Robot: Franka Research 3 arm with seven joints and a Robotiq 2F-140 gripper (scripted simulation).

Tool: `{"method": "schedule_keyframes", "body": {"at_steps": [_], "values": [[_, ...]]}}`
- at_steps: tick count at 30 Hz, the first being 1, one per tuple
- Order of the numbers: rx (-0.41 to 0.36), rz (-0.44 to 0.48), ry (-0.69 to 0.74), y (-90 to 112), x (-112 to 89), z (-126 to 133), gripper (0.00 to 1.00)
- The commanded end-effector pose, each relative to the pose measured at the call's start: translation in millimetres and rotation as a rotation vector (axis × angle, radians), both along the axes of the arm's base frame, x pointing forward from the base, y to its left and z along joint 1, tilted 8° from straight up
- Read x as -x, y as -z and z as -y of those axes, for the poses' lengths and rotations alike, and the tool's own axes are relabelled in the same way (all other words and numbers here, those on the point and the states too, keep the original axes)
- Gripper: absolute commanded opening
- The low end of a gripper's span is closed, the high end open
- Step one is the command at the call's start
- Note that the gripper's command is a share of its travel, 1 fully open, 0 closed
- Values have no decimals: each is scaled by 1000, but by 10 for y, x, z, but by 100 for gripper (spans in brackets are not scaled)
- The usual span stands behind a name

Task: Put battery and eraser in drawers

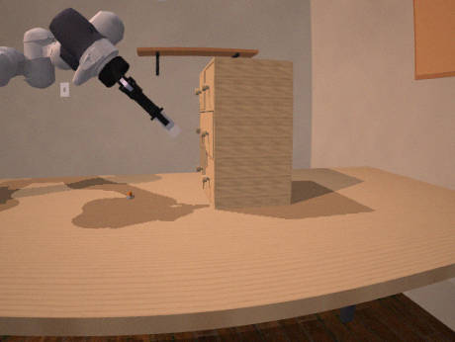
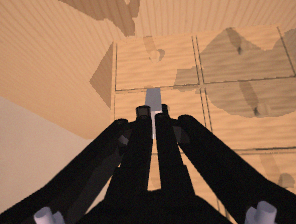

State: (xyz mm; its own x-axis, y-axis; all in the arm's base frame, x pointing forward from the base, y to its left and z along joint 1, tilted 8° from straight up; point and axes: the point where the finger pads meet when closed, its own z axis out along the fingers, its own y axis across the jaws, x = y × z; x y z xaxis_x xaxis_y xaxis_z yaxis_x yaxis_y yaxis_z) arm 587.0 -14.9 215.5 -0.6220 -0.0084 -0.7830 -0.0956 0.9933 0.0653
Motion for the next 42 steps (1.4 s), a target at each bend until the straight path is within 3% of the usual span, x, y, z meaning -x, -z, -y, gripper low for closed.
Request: {"method": "schedule_keyframes", "body": {"at_steps": [1,7,16,27,42], "values": [[8,4,-13,-11,22,-14,0],[8,4,-13,-38,123,-1,0],[8,4,-13,-143,514,48,0],[9,-6,-14,-158,546,51,0],[29,-197,-25,-371,820,93,0]]}}
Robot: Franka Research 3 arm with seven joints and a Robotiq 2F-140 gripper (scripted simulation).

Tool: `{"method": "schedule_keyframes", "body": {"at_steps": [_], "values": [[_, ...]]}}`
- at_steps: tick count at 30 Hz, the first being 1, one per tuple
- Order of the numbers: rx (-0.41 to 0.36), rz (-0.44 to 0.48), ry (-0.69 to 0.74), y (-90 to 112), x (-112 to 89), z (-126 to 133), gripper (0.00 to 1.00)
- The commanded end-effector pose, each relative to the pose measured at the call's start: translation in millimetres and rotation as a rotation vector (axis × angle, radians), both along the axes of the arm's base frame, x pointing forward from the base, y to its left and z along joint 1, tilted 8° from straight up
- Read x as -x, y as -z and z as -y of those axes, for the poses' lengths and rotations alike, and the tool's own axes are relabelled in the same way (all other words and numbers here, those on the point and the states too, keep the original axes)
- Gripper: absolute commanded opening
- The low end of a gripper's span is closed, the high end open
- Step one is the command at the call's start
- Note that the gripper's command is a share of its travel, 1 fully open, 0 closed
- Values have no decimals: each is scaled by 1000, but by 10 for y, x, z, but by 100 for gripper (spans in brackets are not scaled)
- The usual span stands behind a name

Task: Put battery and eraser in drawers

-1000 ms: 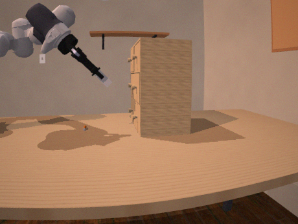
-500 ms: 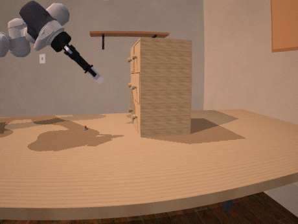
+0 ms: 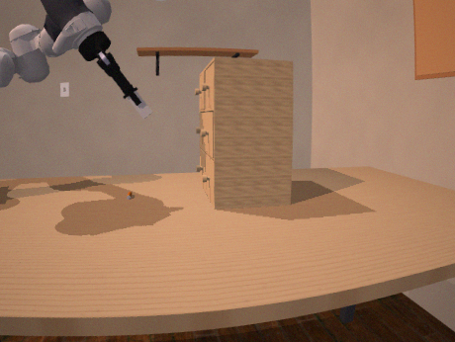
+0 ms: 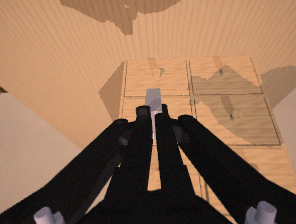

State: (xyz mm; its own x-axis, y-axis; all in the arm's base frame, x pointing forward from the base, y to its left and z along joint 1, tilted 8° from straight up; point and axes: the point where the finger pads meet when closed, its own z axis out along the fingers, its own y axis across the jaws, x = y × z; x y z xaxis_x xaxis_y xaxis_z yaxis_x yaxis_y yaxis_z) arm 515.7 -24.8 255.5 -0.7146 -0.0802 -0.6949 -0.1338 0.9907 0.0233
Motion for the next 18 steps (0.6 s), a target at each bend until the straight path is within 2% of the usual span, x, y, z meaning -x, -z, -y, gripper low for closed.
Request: {"method": "schedule_keyframes", "body": {"at_steps": [1,13,18], "values": [[-22,-96,21,-1,145,-1,0],[25,-476,6,-425,692,83,0],[34,-544,3,-502,791,99,0]]}}
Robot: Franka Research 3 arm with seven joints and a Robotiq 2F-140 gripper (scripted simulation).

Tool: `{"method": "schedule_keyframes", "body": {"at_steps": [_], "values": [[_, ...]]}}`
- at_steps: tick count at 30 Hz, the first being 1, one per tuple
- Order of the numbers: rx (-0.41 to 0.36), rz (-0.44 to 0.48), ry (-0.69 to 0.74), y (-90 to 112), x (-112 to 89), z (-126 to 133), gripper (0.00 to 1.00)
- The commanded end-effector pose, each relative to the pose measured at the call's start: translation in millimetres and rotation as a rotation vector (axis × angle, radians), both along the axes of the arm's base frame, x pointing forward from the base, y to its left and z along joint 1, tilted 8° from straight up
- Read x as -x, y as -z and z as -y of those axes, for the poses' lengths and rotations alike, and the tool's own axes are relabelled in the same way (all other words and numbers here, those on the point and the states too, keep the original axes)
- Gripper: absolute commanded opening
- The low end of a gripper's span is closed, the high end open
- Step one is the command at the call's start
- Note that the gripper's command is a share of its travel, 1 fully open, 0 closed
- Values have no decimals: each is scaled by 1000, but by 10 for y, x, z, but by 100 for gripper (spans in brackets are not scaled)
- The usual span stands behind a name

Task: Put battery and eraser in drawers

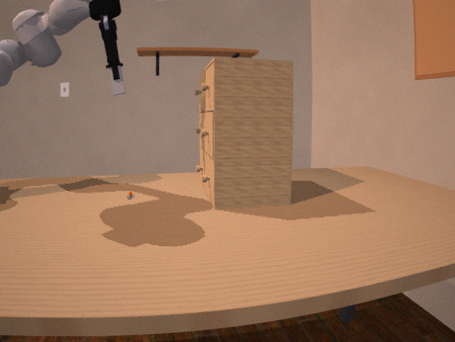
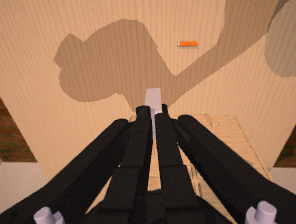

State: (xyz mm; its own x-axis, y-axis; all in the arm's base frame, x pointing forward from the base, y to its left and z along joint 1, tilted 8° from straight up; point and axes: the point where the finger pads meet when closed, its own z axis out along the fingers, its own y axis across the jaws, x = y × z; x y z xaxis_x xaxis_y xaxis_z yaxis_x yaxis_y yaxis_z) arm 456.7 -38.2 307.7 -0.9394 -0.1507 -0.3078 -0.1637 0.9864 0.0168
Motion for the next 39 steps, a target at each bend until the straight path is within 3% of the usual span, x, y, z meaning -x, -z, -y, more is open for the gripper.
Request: {"method": "schedule_keyframes", "body": {"at_steps": [1,9,35,36,39], "values": [[-25,-113,51,-1,228,-31,0],[-14,-193,48,-91,344,-12,0],[-13,-197,48,-96,350,-11,0],[-13,-194,41,-90,344,-16,100],[-13,-194,41,-90,344,-16,100]]}}
